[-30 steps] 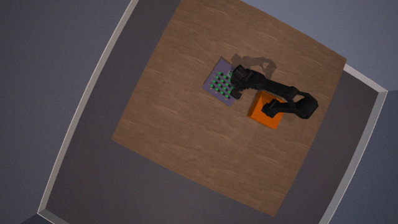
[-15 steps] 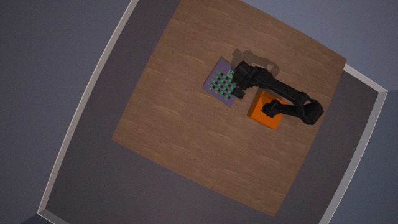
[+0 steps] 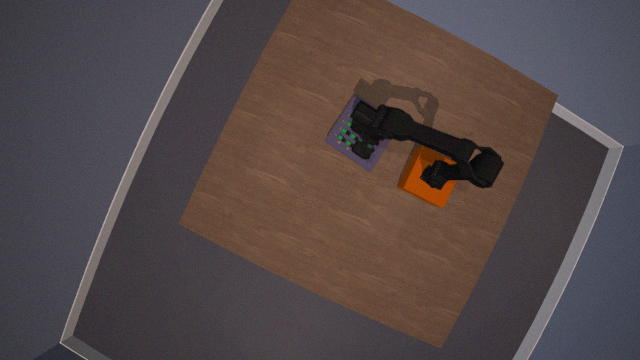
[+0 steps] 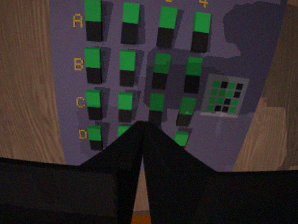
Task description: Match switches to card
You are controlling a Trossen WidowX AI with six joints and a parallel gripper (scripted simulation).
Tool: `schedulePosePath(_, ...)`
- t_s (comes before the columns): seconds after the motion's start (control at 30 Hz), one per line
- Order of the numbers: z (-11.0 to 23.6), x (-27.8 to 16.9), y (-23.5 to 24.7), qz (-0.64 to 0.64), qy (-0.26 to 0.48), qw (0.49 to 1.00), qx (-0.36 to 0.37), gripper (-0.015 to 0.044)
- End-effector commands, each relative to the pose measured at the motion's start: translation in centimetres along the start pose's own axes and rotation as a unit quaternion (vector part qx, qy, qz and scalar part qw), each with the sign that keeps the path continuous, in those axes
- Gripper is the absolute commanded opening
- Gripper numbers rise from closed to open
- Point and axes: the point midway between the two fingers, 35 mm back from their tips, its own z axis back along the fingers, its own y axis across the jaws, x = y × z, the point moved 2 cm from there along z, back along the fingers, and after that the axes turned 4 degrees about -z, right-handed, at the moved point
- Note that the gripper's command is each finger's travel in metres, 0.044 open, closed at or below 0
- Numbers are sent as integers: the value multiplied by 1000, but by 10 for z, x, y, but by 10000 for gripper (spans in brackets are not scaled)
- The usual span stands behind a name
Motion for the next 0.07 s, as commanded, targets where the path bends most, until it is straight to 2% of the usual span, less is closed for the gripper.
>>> schedulePosePath(0.0, 1, 2, 1, -2, -1, 1000, -1, 0)
schedulePosePath(0.03, 1, 2, 1, -2, -1, 1000, -1, 0)
